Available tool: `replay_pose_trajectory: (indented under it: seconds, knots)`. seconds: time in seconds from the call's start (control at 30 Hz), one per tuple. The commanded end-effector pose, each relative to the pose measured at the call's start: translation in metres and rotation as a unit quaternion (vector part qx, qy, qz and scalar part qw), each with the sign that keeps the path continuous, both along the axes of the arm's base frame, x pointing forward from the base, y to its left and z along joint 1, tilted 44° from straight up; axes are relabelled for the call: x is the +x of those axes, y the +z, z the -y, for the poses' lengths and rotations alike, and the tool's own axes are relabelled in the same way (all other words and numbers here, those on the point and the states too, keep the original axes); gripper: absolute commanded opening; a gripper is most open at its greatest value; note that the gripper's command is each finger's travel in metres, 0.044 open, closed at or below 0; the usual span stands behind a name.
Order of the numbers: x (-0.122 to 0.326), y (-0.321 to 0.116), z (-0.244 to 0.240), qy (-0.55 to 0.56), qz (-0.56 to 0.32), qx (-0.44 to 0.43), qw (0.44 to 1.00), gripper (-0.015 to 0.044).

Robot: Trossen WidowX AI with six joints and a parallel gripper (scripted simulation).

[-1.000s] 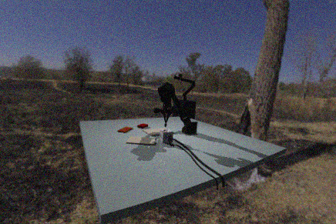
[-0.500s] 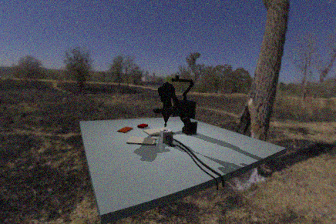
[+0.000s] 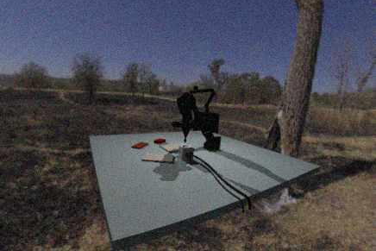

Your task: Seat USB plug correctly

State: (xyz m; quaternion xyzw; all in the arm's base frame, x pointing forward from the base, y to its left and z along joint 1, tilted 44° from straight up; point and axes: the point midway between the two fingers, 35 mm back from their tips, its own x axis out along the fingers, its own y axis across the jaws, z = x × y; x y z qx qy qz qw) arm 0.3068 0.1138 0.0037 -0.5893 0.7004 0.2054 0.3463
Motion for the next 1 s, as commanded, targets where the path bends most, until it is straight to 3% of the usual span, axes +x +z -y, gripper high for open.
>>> replay_pose_trajectory:
  seconds: [0.0, 0.97]
  knots:
    - [0.0, -0.0002, -0.0001, 0.001, -0.001, 0.003, 1.0, 0.0]
    - [0.0004, -0.0042, 0.0006, 0.003, 0.001, 0.013, 1.0, 0.0]
